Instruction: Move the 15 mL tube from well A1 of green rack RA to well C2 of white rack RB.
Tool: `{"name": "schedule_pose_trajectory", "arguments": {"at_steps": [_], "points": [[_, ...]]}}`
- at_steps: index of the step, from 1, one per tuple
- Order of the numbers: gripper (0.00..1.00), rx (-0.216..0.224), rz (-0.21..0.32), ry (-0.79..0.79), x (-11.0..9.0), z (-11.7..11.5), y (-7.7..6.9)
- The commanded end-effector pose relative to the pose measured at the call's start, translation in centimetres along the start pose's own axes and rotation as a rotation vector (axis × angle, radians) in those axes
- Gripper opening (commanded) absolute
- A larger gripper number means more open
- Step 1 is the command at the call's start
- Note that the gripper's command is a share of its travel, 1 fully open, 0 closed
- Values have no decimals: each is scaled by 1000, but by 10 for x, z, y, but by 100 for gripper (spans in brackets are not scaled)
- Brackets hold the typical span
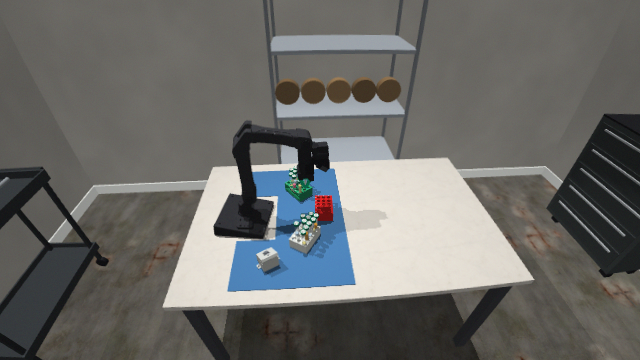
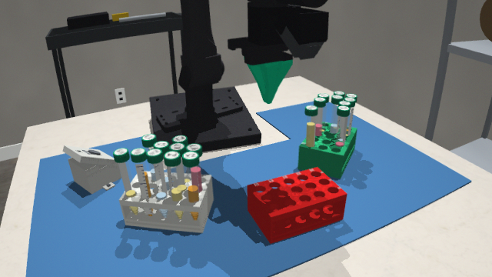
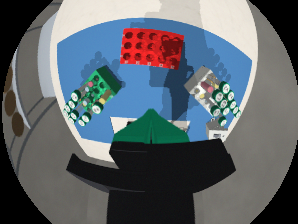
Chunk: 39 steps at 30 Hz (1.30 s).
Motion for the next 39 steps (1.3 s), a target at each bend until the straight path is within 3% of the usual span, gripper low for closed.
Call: {"name": "schedule_pose_trajectory", "arguments": {"at_steps": [1,23,39], "points": [[0,5,-18,1,3,1,-3],[0,5,-18,1,3,1,-3],[0,9,-16,467,3,1,-3]]}}
Point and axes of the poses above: the point where the finger pads meet when closed, its own y axis out along the fingers, its own z axis across the jaws, x = y × z, the point moved 2 cm from there along -y, back along the fingers, and after that the axes turned 15 degrees about y, right-handed, at the moved point
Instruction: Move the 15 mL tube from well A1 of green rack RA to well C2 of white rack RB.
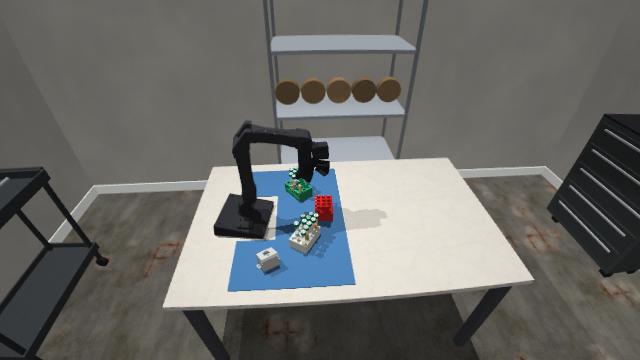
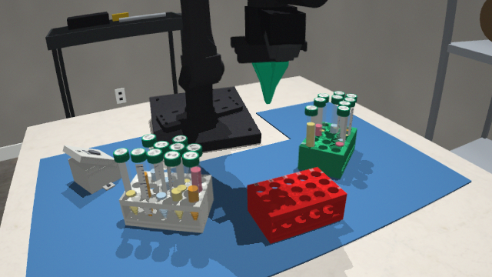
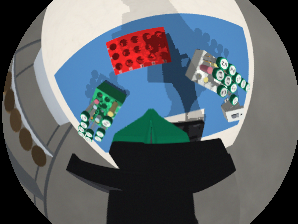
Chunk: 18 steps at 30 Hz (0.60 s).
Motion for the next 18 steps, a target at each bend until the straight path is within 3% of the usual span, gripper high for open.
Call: {"name": "schedule_pose_trajectory", "arguments": {"at_steps": [1,18], "points": [[0,11,-14,158,2,2,-3],[0,15,-11,658,2,1,-3]]}}
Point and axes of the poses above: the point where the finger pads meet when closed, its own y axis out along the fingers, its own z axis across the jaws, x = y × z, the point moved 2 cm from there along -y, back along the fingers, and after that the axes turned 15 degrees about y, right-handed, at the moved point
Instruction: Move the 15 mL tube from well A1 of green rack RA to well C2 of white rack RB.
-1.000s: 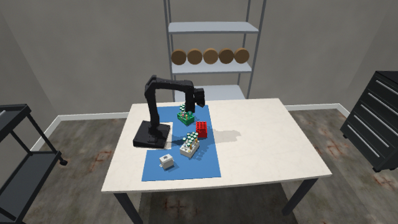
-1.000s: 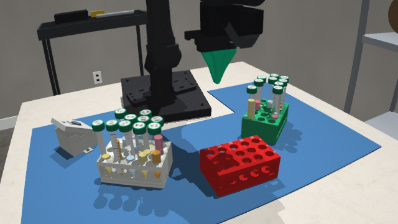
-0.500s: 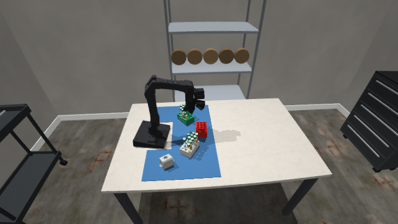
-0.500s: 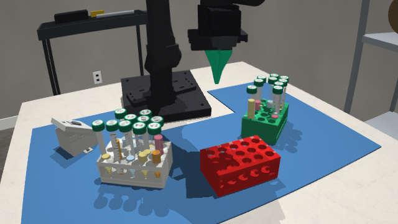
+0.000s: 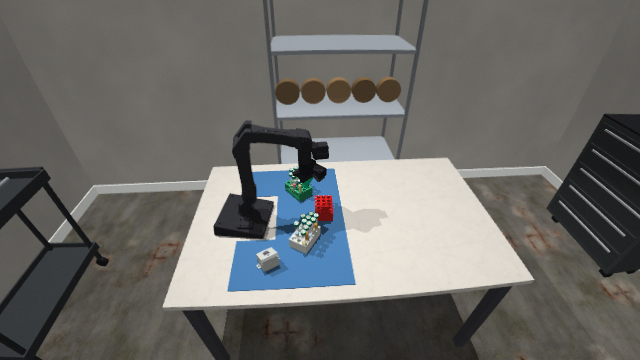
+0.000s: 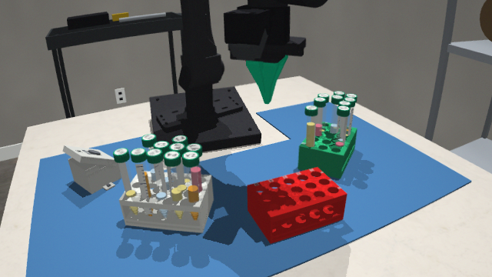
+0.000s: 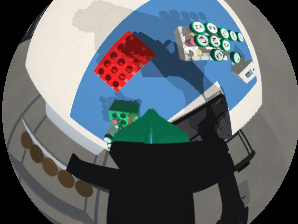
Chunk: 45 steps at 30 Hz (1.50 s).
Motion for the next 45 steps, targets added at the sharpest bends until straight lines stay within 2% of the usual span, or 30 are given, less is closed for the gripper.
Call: {"name": "schedule_pose_trajectory", "arguments": {"at_steps": [1,5,10,23,30,45], "points": [[0,15,-6,163,1,2,-3],[0,15,-5,287,1,2,-3],[0,15,-5,287,1,2,-3],[0,14,-7,287,46,-25,-3],[0,14,-7,287,52,-29,-3],[0,13,-9,287,90,-64,-3]]}}
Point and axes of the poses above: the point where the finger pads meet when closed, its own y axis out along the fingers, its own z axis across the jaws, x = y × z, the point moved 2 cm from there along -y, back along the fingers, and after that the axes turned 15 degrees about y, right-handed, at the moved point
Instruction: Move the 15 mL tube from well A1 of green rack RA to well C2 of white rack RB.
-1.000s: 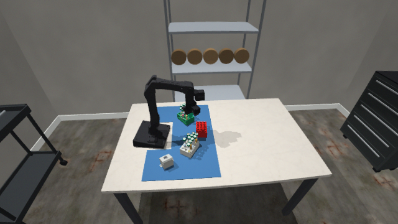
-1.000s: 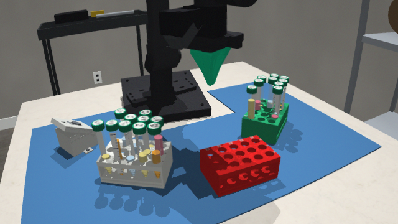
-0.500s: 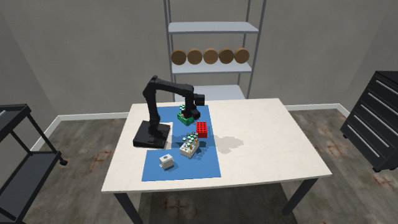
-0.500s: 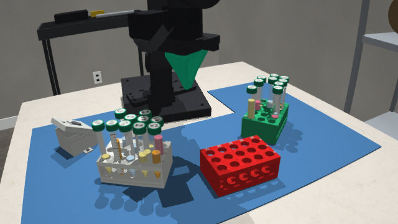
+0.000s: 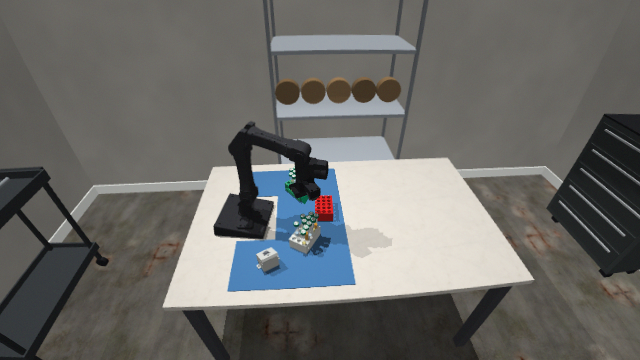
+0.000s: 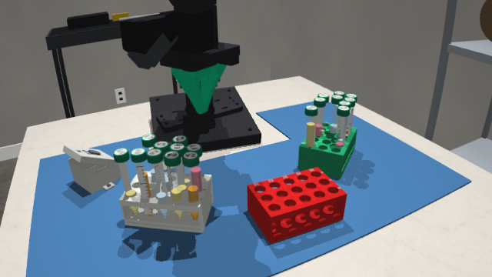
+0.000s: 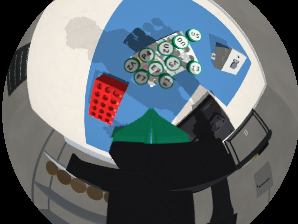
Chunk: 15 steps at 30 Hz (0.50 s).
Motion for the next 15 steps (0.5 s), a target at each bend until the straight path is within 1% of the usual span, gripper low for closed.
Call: {"name": "schedule_pose_trajectory", "arguments": {"at_steps": [1,4,12,14,15], "points": [[0,10,-9,-25,11,-4,-3],[0,10,-9,-25,14,-5,-3],[0,9,-10,-25,40,-24,-3],[0,9,-10,-25,40,-24,-3],[0,9,-11,-25,43,-26,-3]]}}
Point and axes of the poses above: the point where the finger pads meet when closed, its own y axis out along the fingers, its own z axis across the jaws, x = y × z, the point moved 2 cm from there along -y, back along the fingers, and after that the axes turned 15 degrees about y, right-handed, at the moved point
